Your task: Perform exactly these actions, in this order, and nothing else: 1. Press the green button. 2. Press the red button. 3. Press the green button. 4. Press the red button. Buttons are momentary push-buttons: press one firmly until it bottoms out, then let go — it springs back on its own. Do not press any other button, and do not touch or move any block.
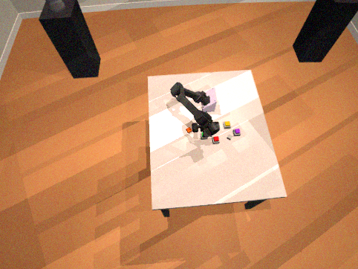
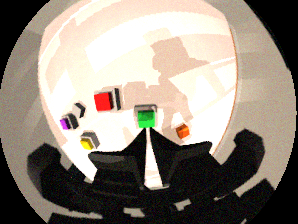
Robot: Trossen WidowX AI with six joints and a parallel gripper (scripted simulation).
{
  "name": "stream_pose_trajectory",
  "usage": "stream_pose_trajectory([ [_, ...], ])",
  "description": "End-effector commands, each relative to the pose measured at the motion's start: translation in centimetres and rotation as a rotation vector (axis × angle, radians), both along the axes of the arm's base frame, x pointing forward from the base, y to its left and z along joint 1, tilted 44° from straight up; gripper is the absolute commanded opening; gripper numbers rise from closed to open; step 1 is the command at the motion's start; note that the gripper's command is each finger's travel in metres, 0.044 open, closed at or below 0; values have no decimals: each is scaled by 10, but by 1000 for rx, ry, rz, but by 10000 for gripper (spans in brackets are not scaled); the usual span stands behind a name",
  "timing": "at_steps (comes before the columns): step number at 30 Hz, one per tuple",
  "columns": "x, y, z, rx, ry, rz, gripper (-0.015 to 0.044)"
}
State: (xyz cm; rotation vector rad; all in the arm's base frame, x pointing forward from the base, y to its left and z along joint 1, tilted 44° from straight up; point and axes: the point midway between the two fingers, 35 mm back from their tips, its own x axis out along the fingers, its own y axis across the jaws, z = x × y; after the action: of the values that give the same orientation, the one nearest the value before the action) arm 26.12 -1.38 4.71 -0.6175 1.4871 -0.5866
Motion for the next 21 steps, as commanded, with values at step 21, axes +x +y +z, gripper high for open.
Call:
stream_pose_trajectory([
  [21,2,-25,-26,-3,-7,13,20],
])
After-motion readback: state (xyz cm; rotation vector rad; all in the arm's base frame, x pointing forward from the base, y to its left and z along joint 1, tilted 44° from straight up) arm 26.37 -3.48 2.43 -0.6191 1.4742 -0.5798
